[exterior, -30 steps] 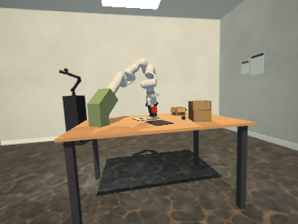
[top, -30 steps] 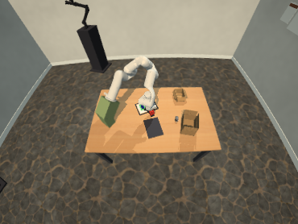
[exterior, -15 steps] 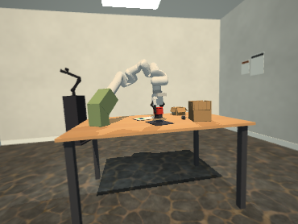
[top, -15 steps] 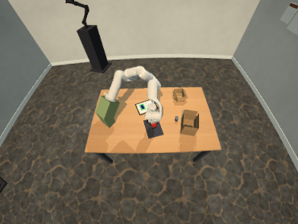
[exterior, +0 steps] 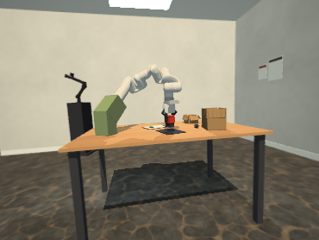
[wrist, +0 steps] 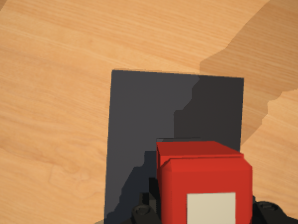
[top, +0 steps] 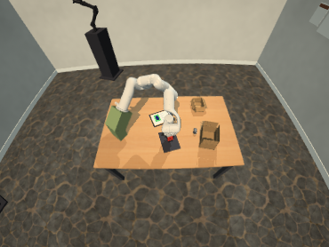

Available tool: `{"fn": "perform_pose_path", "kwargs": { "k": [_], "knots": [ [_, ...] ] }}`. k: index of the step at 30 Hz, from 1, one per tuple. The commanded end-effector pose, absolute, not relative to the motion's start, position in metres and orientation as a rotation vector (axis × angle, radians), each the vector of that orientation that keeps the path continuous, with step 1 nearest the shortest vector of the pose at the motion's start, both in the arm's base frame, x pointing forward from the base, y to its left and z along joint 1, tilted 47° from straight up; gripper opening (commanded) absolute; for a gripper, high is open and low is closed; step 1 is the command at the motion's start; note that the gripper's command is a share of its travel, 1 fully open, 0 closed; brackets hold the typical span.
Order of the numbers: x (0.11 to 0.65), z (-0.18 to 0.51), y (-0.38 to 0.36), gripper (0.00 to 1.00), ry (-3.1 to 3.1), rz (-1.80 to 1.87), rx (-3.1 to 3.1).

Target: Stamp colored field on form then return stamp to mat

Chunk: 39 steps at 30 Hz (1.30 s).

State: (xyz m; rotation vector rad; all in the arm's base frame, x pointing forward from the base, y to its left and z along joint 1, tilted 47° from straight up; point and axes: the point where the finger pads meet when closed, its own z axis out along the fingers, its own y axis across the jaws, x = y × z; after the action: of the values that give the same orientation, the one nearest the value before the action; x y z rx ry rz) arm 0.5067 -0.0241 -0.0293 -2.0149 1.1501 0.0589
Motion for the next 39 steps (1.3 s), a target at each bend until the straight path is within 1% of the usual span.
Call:
{"fn": "perform_pose_path", "kwargs": {
  "k": [1, 16, 30, 31, 39],
  "knots": [
    [0.509, -0.032, -0.022, 0.34, 1.150, 0.056, -2.014],
    [0.519, -0.051, -0.005, 0.34, 1.150, 0.056, -2.014],
    [0.520, -0.052, -0.004, 0.34, 1.150, 0.056, -2.014],
    [0.520, -0.052, -0.004, 0.96, 1.150, 0.056, -2.014],
    [0.520, -0.052, -0.004, 0.96, 1.150, 0.056, -2.014]
  ]
}}
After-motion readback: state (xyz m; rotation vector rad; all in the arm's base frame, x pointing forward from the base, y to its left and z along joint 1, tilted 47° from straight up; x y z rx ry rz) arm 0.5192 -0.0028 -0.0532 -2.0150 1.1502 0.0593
